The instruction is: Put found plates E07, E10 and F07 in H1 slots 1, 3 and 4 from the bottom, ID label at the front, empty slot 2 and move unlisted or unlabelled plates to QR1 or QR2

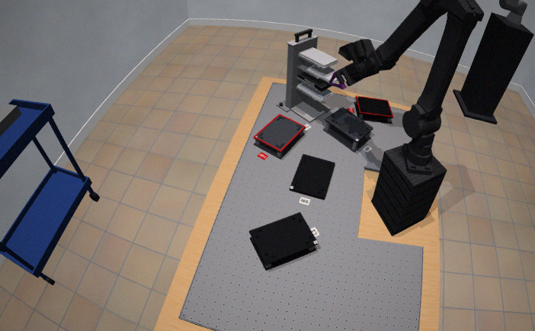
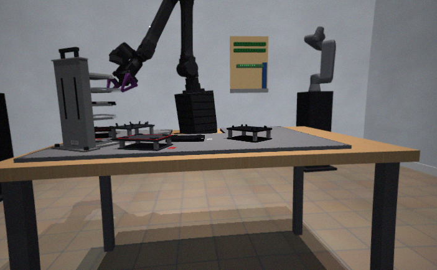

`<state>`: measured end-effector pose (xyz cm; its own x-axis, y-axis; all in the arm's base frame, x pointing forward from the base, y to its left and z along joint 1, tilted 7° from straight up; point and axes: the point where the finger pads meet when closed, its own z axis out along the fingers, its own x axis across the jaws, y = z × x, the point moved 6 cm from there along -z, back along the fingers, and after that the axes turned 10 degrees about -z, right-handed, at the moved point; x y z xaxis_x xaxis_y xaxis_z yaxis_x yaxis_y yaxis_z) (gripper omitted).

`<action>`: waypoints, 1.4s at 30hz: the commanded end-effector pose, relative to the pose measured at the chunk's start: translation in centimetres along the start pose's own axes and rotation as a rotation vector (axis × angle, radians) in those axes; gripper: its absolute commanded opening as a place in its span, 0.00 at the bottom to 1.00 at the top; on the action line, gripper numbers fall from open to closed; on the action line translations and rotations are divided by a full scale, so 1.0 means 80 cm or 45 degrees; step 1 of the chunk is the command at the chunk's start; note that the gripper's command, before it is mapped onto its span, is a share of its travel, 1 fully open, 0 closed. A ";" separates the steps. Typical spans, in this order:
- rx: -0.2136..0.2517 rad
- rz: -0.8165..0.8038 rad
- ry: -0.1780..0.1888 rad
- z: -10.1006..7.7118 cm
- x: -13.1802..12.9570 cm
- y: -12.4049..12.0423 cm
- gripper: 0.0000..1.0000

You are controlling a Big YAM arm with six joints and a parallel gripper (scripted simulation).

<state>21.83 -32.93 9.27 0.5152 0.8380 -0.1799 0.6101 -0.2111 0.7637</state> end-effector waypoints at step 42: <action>-0.017 -0.015 -0.016 -0.051 0.002 -0.041 0.86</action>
<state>17.81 -29.93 8.81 0.5180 0.8361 -0.1806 0.6064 -0.2100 0.7669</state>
